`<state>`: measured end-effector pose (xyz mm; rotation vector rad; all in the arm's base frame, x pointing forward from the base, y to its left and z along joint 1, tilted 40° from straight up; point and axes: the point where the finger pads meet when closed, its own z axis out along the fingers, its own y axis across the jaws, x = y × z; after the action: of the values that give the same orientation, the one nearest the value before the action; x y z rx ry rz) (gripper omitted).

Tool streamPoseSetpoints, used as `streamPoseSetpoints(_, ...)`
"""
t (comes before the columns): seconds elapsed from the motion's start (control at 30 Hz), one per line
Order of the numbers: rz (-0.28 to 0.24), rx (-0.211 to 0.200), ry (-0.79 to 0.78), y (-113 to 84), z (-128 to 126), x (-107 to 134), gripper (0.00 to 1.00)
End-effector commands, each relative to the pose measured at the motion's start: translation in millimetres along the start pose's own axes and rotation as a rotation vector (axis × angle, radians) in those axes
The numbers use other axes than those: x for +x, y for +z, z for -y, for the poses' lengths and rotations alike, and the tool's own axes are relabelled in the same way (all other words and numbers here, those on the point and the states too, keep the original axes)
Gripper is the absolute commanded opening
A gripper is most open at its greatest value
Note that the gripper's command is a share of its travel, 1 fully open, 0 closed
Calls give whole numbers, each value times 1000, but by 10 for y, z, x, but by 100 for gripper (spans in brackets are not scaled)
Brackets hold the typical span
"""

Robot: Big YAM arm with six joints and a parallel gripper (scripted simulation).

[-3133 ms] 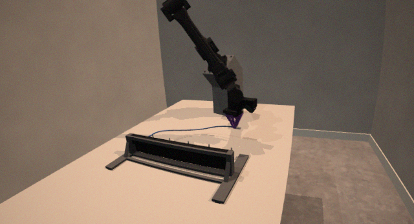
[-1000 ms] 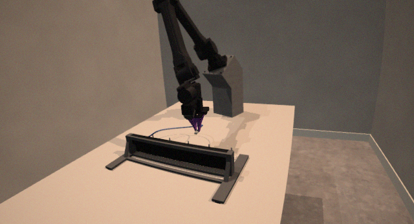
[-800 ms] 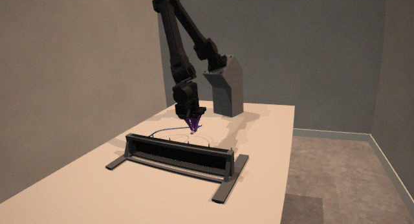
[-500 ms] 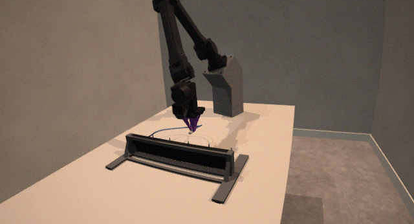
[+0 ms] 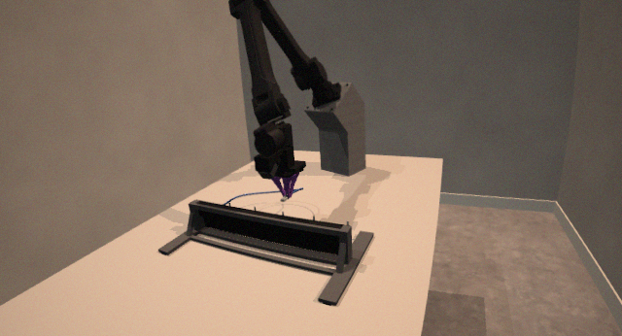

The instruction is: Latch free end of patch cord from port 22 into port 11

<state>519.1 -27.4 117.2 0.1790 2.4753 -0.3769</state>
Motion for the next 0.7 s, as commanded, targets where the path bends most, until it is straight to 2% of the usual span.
streamPoseSetpoints(0.0,33,-3,21,-137,53,-151,0)
streamPoseSetpoints(0.67,14,2,9,-99,92,-54,0)
